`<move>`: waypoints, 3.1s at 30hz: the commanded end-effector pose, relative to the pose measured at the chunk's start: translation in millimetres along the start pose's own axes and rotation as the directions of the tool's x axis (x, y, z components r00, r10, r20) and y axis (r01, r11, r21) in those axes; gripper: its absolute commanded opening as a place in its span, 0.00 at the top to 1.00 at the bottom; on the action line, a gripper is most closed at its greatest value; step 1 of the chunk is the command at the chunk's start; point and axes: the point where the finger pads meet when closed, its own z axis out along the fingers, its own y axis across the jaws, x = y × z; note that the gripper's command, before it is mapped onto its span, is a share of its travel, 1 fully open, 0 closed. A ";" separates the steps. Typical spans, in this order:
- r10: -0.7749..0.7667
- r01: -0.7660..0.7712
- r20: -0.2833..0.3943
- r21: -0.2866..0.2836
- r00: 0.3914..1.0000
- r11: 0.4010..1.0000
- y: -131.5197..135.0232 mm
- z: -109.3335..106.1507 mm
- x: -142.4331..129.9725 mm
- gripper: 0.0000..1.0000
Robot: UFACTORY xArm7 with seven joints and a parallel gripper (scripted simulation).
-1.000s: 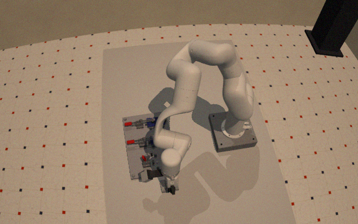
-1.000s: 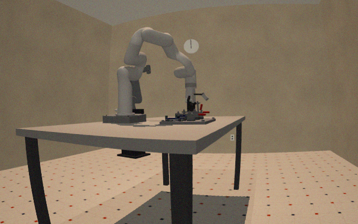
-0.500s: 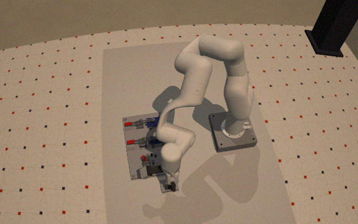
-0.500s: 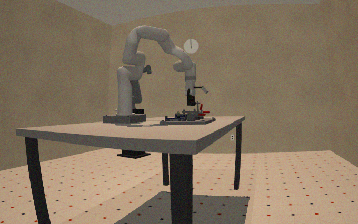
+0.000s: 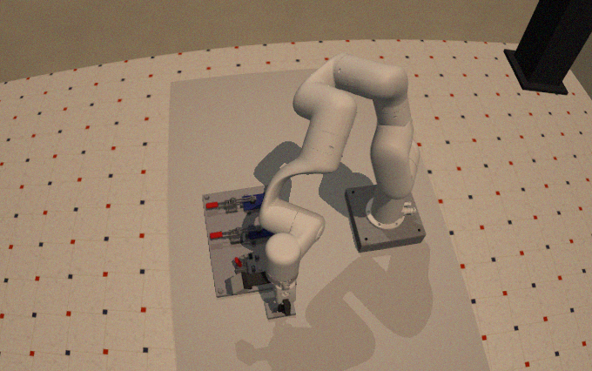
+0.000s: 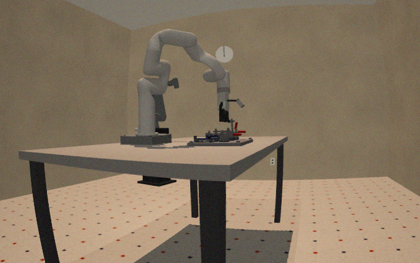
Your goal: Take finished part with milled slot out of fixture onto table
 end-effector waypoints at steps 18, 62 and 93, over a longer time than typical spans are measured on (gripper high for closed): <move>0.000 0.000 -0.003 0.002 1.000 1.000 -0.8 -22.8 1.1 0.05; 0.000 0.000 -0.003 0.002 1.000 1.000 -0.6 -93.4 0.8 0.05; 0.000 0.000 -0.003 0.002 1.000 1.000 -0.6 -93.4 0.8 0.05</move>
